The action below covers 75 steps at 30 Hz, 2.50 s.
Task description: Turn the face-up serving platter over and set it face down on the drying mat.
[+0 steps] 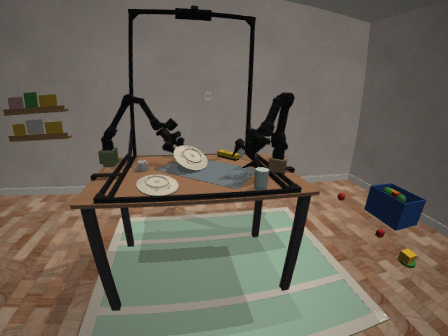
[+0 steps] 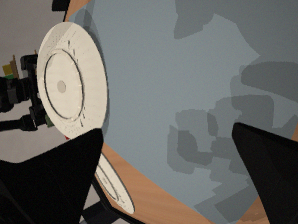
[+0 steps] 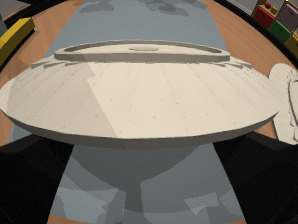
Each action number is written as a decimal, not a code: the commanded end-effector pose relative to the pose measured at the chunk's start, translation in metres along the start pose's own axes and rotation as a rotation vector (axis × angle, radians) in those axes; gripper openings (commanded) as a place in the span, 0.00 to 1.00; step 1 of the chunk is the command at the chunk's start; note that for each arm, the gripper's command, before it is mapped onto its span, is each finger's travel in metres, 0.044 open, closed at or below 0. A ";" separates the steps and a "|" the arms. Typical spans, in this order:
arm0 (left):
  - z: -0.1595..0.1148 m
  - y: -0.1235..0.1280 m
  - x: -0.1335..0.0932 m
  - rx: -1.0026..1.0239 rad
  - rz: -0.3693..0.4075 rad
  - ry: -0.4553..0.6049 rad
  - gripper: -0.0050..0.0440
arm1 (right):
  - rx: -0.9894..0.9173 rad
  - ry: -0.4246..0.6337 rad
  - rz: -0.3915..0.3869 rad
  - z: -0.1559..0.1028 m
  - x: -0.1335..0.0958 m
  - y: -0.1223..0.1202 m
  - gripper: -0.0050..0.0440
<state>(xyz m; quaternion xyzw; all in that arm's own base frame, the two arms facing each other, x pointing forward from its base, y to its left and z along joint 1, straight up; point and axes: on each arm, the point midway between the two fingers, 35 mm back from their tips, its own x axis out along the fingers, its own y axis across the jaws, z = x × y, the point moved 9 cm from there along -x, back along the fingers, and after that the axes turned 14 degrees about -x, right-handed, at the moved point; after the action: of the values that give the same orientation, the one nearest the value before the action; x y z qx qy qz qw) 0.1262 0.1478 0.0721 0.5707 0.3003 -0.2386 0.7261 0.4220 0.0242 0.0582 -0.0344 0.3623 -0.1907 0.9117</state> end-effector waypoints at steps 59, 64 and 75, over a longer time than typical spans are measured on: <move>0.001 -0.001 0.000 0.000 0.000 -0.004 1.00 | 0.016 0.271 0.077 -0.038 0.025 0.012 1.00; 0.001 -0.001 0.000 0.000 0.000 -0.004 1.00 | 0.017 0.271 0.077 -0.041 0.025 0.013 1.00; 0.001 -0.001 0.000 0.000 0.000 -0.004 1.00 | 0.017 0.277 0.078 -0.049 0.015 0.016 1.00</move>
<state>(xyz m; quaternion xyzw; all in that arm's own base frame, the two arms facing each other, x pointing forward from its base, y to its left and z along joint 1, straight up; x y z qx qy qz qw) 0.1262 0.1478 0.0721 0.5707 0.3003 -0.2385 0.7261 0.4036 0.0348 0.0033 0.0137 0.4938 -0.1613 0.8543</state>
